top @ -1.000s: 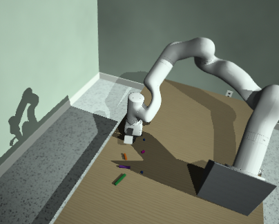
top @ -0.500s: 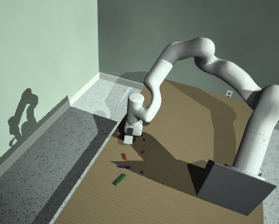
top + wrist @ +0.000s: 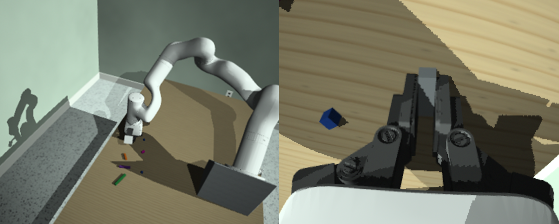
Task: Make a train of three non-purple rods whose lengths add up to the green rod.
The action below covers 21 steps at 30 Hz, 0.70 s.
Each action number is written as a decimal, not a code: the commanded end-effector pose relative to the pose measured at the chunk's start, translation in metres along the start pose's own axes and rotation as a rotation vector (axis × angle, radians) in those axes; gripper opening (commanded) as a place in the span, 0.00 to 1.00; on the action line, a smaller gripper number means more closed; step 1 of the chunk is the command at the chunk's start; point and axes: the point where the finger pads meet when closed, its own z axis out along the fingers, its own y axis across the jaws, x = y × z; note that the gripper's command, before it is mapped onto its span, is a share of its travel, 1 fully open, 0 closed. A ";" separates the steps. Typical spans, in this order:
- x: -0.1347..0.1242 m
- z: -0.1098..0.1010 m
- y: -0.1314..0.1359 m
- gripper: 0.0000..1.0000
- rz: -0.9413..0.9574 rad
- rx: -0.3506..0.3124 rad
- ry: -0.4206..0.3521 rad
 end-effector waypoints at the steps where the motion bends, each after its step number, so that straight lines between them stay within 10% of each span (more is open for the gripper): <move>1: 0.000 -0.004 0.001 0.04 0.001 -0.002 0.000; 21: 0.000 -0.099 0.001 0.04 0.001 -0.002 0.000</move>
